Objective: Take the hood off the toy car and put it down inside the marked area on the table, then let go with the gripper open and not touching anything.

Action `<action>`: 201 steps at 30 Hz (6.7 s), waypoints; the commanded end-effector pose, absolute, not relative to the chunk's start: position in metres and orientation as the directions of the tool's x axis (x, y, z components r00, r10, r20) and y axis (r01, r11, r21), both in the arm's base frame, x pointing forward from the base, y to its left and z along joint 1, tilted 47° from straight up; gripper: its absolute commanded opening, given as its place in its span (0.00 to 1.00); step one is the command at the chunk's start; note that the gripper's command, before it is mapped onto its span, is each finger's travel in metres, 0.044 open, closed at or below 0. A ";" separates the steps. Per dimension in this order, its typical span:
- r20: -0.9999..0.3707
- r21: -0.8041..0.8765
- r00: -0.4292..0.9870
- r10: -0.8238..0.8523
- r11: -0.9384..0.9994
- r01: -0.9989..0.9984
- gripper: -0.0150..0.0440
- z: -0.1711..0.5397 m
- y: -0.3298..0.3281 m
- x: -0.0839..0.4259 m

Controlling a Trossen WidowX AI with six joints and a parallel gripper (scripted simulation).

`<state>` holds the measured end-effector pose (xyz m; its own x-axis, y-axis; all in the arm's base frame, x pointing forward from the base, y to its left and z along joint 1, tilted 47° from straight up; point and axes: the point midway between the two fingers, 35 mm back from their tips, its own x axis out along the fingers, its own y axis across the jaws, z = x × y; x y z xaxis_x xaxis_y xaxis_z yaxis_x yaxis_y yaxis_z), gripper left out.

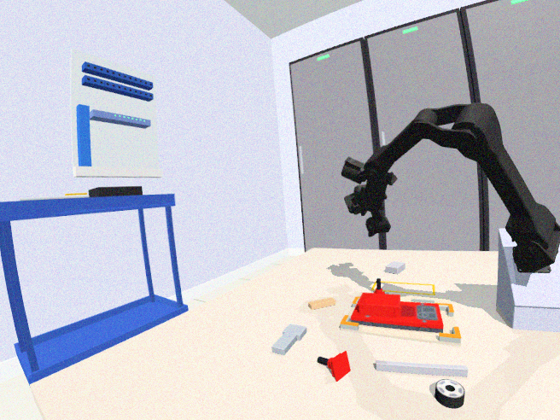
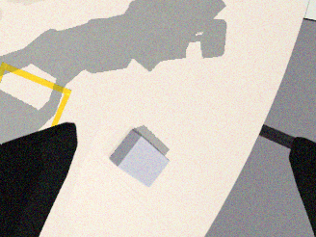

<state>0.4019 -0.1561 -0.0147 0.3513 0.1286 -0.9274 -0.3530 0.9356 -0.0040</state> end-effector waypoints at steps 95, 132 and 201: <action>-0.689 0.723 0.020 0.725 0.689 -0.056 1.00 0.035 0.082 0.343; -0.688 0.724 0.020 0.726 0.688 -0.056 1.00 0.023 0.095 0.343; -0.690 0.721 0.020 0.723 0.690 -0.059 0.25 0.036 0.081 0.343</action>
<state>0.3412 0.0837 0.0340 0.0141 0.7259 -0.6877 -0.0544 0.6873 0.7243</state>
